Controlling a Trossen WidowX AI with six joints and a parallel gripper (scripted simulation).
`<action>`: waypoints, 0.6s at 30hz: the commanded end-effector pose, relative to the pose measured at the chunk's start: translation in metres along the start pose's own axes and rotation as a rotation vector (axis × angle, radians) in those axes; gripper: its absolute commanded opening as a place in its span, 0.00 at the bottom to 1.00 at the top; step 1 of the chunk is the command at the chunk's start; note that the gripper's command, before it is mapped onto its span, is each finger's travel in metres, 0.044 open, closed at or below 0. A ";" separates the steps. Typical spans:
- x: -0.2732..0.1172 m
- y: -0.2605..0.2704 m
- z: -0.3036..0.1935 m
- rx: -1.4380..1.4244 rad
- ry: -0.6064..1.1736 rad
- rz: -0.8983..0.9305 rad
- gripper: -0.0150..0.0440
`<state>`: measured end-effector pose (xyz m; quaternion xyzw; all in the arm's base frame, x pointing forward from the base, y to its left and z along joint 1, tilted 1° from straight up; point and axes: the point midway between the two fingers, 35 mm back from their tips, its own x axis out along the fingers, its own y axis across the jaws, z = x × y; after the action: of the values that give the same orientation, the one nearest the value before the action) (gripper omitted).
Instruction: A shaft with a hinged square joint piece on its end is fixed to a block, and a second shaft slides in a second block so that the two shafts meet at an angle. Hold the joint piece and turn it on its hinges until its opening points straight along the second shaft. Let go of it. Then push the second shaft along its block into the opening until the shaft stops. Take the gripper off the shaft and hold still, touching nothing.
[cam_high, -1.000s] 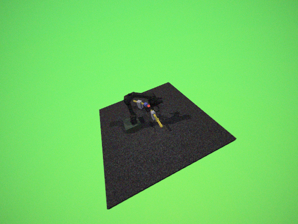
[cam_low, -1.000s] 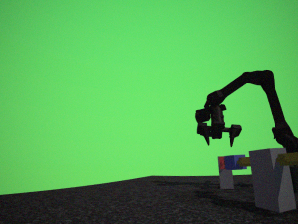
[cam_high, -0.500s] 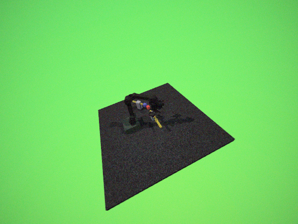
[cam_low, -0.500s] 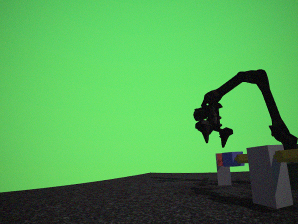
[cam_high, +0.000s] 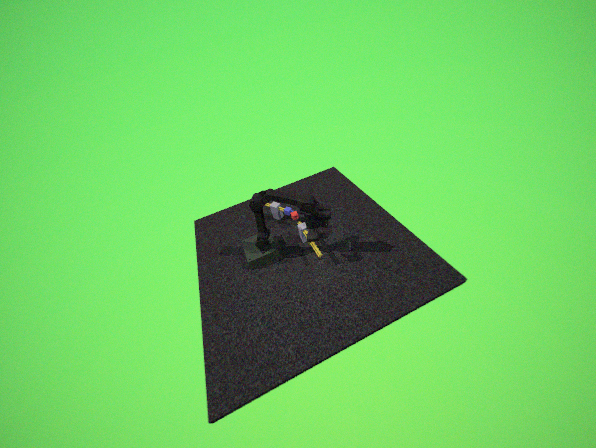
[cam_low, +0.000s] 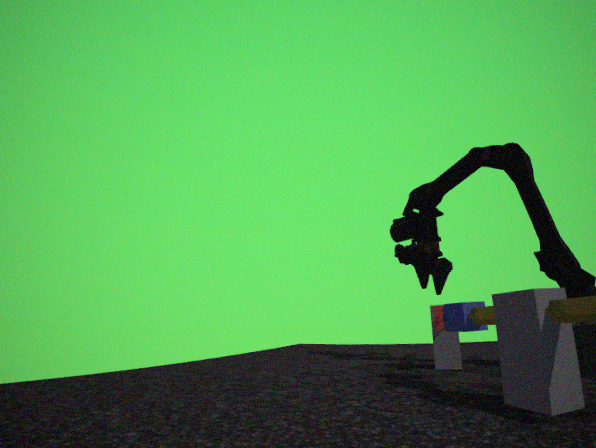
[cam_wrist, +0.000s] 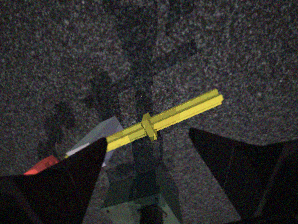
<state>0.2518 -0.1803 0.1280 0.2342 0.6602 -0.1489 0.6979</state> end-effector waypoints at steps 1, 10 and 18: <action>-0.005 -0.022 0.005 -0.133 -0.002 -0.052 1.00; -0.012 -0.059 0.008 -0.368 0.021 -0.133 1.00; -0.009 -0.059 0.009 -0.317 0.019 -0.134 1.00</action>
<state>0.2287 -0.2332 0.1309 0.0691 0.6962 -0.0735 0.7108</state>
